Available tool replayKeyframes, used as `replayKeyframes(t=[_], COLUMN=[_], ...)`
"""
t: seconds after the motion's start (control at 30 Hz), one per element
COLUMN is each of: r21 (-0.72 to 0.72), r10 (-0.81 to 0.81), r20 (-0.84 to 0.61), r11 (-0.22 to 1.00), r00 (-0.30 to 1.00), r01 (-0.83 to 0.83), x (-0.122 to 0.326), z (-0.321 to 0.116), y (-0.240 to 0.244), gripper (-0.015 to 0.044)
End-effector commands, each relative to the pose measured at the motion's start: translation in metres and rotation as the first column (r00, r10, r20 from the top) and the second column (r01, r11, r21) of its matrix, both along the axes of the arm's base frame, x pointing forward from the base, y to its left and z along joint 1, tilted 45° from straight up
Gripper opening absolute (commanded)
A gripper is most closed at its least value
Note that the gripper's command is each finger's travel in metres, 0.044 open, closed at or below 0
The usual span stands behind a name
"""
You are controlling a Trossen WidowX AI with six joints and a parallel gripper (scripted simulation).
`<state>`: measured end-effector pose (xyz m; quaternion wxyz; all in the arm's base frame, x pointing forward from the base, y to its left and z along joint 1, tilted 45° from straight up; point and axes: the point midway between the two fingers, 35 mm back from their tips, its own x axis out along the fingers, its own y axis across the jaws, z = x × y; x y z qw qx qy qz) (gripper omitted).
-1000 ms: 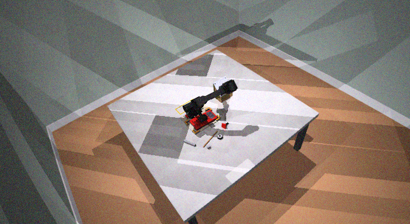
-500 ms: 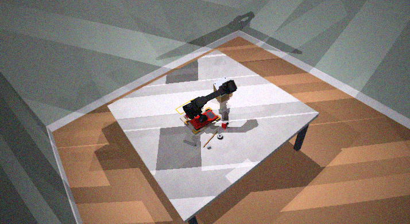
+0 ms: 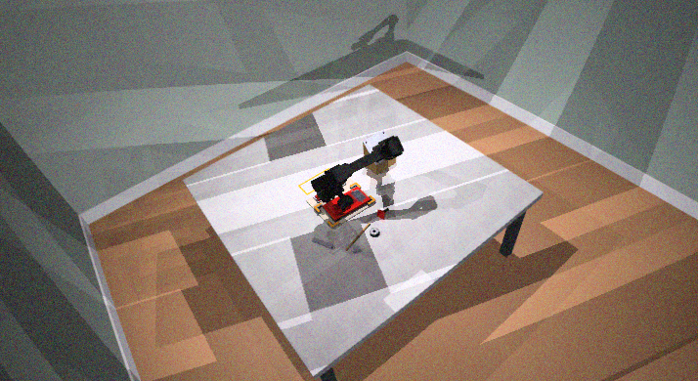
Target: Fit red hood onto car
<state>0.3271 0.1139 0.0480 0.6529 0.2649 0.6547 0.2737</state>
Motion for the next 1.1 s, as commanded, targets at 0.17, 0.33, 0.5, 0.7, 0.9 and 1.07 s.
replayKeyframes(t=[0.17, 0.33, 0.5, 0.7, 0.9, 1.07], r21=[-0.004, 0.0, 0.001, 0.001, 0.001, 0.001], r10=[0.008, 0.019, 0.02, 0.02, 0.02, 0.02], r20=[-0.008, -0.02, -0.02, -0.02, -0.02, -0.02], r11=[1.0, 1.0, 1.0, 1.0, 1.0, 1.0], r00=[1.0, 1.0, 1.0, 1.0, 1.0, 1.0], r01=[-0.008, -0.019, -0.02, -0.02, -0.02, -0.02], x=[0.004, 0.004, 0.004, 0.004, 0.004, 0.004], z=[0.019, 0.05, 0.051, 0.051, 0.051, 0.051], y=[-0.021, -0.051, -0.052, -0.052, -0.052, -0.052], gripper=[0.044, 0.044, 0.044, 0.044, 0.044, 0.044])
